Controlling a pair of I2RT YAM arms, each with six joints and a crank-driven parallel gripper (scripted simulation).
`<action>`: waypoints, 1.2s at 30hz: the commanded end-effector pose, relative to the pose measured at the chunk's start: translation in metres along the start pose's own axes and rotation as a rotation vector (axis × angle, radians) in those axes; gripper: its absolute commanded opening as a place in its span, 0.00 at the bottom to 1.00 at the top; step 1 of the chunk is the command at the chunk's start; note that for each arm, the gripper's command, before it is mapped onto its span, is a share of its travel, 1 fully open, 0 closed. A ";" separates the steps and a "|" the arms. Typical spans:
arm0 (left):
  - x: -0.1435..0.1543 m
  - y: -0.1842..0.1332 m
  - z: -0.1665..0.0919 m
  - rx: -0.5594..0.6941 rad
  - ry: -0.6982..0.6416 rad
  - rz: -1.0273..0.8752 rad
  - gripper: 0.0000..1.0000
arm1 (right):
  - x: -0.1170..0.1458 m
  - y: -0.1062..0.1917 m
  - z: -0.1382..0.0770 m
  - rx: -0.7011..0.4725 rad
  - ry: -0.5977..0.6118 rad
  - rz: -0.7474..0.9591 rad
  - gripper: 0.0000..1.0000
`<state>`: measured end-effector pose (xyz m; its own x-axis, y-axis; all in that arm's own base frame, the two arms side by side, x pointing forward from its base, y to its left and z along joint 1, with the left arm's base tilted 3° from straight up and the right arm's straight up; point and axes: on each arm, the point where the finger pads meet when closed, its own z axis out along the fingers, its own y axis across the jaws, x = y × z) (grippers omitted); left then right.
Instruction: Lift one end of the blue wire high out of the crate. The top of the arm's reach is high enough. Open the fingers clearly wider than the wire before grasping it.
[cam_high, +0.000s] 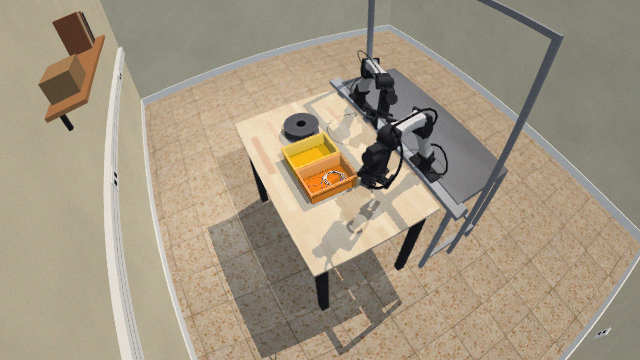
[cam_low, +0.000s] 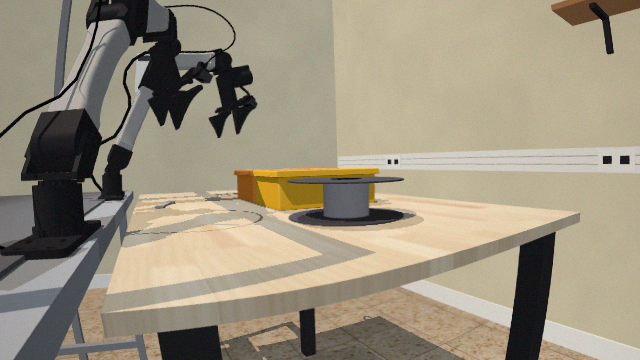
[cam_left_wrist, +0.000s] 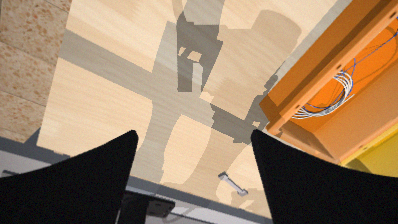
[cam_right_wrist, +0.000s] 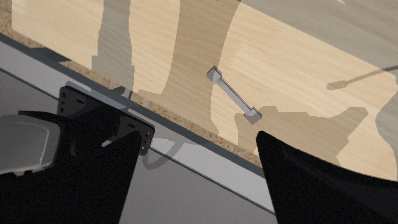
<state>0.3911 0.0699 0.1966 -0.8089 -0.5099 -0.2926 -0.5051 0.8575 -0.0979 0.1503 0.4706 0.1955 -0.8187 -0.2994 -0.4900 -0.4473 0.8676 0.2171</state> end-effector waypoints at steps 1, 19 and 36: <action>-0.003 0.000 -0.003 0.004 -0.015 -0.001 1.00 | -0.002 0.003 -0.005 -0.012 -0.011 -0.001 1.00; 0.000 0.000 0.000 0.000 0.000 0.000 1.00 | 0.000 0.000 0.000 0.000 0.000 0.000 1.00; 0.003 -0.008 0.000 0.006 0.002 0.020 1.00 | -0.040 -0.044 0.011 0.060 -0.027 0.104 1.00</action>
<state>0.3921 0.0639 0.1966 -0.8166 -0.4974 -0.2926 -0.4919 0.8651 -0.0979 0.1935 0.4545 0.1954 -0.8431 -0.2217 -0.4899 -0.3644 0.9056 0.2172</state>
